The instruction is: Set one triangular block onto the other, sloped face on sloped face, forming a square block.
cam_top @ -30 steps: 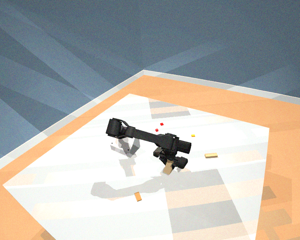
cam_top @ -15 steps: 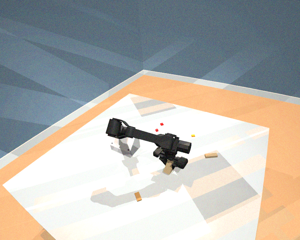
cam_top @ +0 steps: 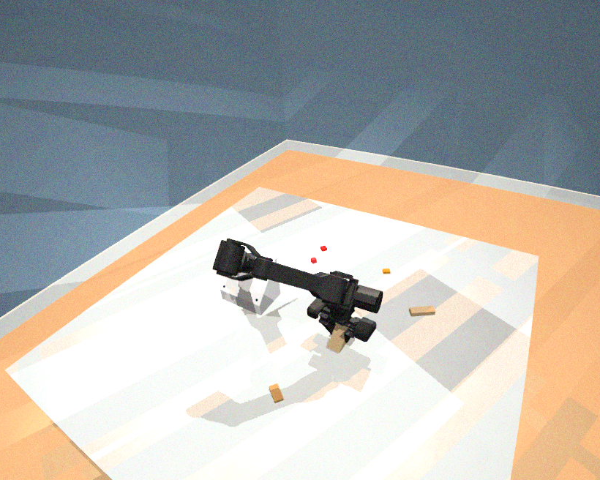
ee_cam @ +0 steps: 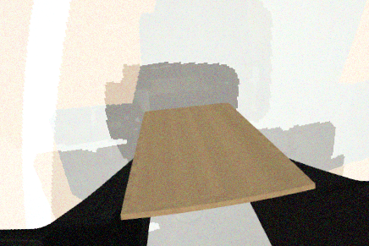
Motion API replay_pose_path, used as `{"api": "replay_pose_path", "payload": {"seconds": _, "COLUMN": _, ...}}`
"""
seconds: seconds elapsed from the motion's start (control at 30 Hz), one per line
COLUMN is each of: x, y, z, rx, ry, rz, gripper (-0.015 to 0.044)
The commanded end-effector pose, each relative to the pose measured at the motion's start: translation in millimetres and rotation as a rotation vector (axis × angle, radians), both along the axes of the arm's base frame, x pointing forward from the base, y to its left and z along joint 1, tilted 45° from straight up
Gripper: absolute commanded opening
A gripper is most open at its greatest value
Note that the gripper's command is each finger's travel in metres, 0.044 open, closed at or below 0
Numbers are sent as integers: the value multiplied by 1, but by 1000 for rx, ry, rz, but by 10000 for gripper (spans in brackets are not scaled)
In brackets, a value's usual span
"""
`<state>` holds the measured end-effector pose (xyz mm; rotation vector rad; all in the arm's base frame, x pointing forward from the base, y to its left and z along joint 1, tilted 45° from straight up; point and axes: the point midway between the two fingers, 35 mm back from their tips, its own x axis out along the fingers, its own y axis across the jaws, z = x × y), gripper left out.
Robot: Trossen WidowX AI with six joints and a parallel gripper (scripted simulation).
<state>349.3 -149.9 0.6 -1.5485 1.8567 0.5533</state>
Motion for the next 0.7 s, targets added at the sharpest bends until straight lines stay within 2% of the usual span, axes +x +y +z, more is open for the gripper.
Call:
{"api": "replay_pose_path", "payload": {"seconds": 0.0, "x": -3, "y": -5, "z": -5, "rx": 1, "ry": 10, "rz": 0, "gripper": 0}}
{"api": "replay_pose_path", "payload": {"seconds": 0.27, "x": -3, "y": -9, "z": -9, "rx": 1, "ry": 11, "rz": 0, "gripper": 0}}
{"api": "replay_pose_path", "payload": {"seconds": 0.67, "x": -3, "y": -8, "z": -9, "rx": 1, "ry": 7, "rz": -2, "gripper": 315}}
